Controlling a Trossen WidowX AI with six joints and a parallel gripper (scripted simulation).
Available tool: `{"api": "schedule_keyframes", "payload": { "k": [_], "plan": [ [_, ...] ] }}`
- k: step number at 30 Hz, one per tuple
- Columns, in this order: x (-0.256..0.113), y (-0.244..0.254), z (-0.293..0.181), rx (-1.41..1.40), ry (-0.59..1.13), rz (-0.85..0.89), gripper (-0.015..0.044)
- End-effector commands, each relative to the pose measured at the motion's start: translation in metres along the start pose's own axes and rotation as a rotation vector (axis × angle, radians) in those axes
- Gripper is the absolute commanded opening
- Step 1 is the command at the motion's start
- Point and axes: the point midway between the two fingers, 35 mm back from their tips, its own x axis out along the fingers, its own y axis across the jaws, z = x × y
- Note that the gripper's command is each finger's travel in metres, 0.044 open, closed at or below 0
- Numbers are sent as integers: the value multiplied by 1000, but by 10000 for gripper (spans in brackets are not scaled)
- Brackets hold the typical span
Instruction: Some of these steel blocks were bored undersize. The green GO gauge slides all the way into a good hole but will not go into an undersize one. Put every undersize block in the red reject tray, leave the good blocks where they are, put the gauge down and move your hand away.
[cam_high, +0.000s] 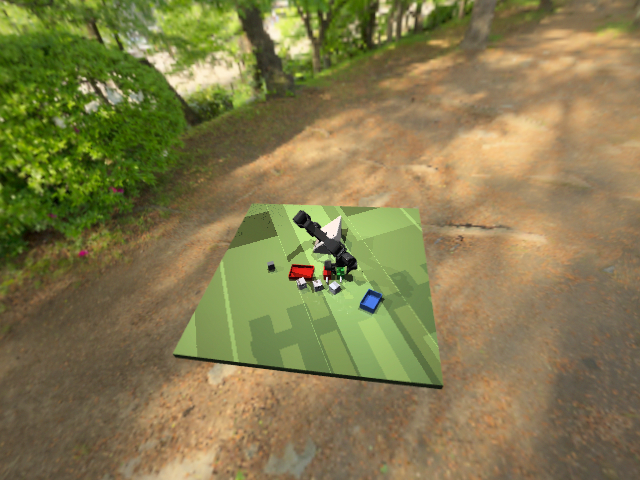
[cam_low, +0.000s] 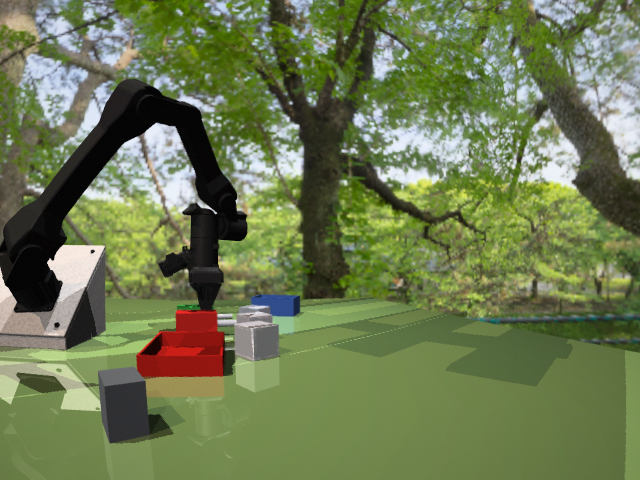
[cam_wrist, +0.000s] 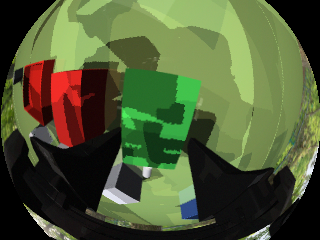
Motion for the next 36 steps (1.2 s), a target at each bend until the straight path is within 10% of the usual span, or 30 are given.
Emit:
{"api": "schedule_keyframes", "payload": {
  "k": [1,13,27,36],
  "plan": [
    [7,2,1,-6,-2,8,300],
    [22,5,4,-6,-2,9,300],
    [15,3,2,-1,-1,2,148],
    [-51,4,6,-9,-16,12,0]
  ]
}}
